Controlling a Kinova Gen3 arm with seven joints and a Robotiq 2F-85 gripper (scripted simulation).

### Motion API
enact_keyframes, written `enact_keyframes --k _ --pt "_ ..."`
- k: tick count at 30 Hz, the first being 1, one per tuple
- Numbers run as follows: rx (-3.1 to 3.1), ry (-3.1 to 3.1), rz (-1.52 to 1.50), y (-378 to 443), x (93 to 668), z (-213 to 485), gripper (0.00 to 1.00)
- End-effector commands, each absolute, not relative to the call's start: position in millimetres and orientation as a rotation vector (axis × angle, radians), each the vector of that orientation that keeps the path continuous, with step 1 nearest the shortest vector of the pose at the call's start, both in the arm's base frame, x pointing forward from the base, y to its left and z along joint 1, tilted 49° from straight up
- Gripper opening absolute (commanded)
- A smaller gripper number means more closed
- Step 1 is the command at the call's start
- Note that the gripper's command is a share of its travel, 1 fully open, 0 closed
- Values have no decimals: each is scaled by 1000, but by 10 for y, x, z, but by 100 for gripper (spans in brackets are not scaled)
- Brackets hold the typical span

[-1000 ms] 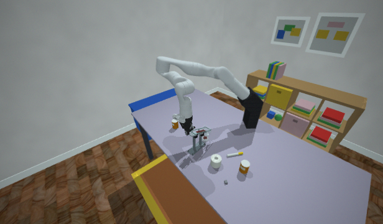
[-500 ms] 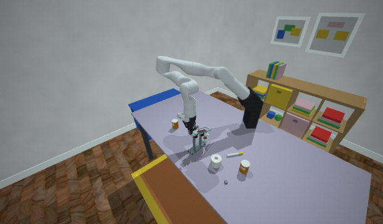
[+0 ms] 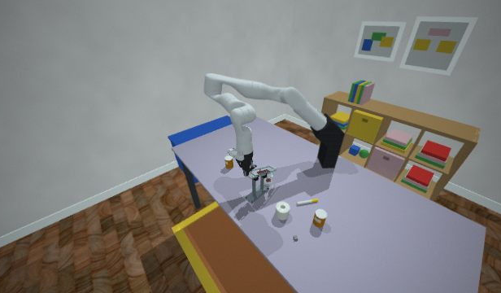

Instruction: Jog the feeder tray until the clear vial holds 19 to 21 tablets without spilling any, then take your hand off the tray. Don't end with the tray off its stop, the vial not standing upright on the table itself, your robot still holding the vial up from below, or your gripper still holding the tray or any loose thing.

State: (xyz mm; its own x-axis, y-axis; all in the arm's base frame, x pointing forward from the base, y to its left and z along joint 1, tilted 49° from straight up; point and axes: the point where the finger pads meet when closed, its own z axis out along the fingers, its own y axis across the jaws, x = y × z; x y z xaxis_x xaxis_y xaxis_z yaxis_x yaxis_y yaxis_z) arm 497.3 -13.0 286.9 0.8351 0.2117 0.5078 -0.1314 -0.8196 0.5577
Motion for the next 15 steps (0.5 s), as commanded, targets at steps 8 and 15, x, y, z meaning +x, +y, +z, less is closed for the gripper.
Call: enact_keyframes --k 8,15 --pt "2420 52 771 -62 5039 2941 0" --pt "2420 52 771 -69 5029 2928 0"
